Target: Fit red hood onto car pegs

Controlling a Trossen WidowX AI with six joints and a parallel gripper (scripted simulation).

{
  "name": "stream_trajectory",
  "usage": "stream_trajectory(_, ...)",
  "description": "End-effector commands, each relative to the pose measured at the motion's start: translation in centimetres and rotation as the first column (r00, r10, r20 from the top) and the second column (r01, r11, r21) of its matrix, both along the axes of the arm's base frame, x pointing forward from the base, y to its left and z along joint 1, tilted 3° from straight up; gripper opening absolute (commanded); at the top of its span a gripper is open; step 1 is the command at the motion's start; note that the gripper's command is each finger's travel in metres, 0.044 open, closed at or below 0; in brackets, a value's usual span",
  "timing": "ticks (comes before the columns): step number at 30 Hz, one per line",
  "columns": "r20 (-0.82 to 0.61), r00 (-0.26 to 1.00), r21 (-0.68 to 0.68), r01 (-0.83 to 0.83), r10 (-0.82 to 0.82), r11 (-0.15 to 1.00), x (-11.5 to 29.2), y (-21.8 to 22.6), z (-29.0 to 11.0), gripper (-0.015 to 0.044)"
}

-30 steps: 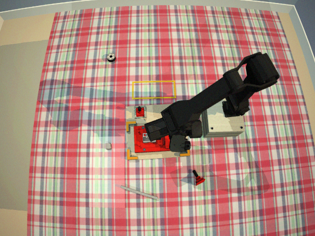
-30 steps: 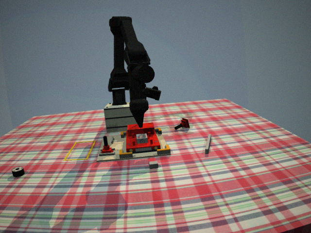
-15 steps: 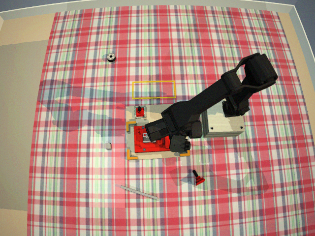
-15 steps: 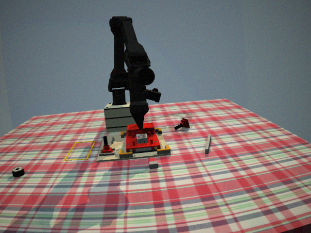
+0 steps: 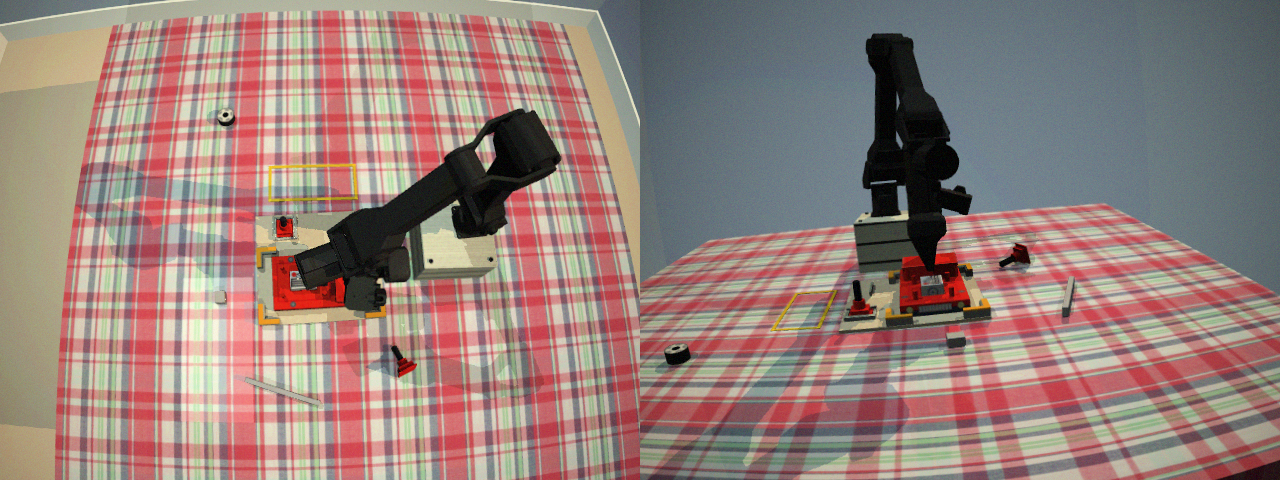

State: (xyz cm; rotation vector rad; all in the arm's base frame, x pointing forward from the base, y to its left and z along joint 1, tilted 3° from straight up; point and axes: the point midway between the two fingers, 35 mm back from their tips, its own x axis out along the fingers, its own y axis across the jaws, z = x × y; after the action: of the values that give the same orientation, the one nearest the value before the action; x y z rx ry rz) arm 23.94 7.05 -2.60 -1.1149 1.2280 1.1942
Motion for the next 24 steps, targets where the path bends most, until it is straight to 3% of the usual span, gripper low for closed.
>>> stream_trajectory(1, -0.003, 1.000, -0.004, 0.003, -0.003, 1.000, -0.10, -0.06, -0.27, 0.0440)
stream_trajectory(17, -0.003, 1.000, -0.004, 0.003, -0.003, 1.000, -0.15, -0.03, -1.06, 0.0440)
stream_trajectory(21, 0.000, 1.000, 0.000, 0.000, 0.000, 1.000, -0.04, 0.03, -0.85, 0.0335)
stream_trajectory(24, 0.000, 1.000, 0.000, 0.000, 0.000, 1.000, -0.04, 0.03, -0.85, 0.0315)
